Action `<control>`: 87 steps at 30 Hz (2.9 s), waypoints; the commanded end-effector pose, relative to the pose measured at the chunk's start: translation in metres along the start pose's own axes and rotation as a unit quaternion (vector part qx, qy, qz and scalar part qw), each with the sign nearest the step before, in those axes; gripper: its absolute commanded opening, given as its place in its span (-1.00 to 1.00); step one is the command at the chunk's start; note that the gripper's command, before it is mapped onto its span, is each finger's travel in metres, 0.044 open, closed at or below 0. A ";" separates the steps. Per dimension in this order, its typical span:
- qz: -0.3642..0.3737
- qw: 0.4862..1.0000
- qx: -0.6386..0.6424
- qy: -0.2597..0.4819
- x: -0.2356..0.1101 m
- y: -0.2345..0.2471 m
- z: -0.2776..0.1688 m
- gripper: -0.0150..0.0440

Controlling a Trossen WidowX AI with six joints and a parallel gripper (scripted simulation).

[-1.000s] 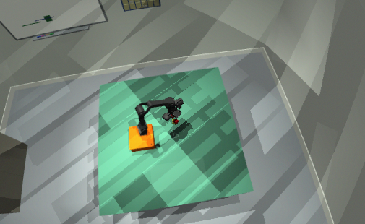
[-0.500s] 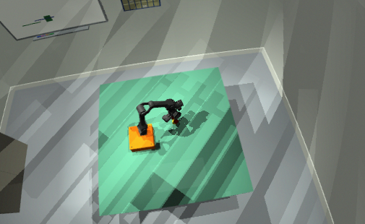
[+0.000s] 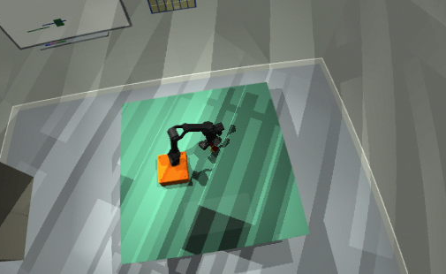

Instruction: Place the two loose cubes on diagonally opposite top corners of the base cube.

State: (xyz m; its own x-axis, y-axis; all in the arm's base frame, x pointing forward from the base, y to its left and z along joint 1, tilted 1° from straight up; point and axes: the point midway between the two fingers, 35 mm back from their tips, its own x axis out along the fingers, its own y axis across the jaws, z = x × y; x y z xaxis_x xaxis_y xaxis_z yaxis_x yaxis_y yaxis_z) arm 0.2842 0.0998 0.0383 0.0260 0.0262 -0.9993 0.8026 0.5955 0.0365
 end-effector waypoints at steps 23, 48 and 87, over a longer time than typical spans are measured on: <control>-0.003 1.000 -0.003 0.000 0.023 -0.001 0.000 -0.14; -0.004 1.000 -0.002 0.001 0.007 -0.001 0.000 0.20; -0.003 1.000 -0.002 0.001 -0.041 -0.001 0.000 0.20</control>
State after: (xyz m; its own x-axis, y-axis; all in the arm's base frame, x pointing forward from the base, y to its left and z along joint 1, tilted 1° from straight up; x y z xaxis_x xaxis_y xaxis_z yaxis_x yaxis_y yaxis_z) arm 0.2806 0.0981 0.0756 0.0123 0.0214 -0.9997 0.8026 0.5960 0.0226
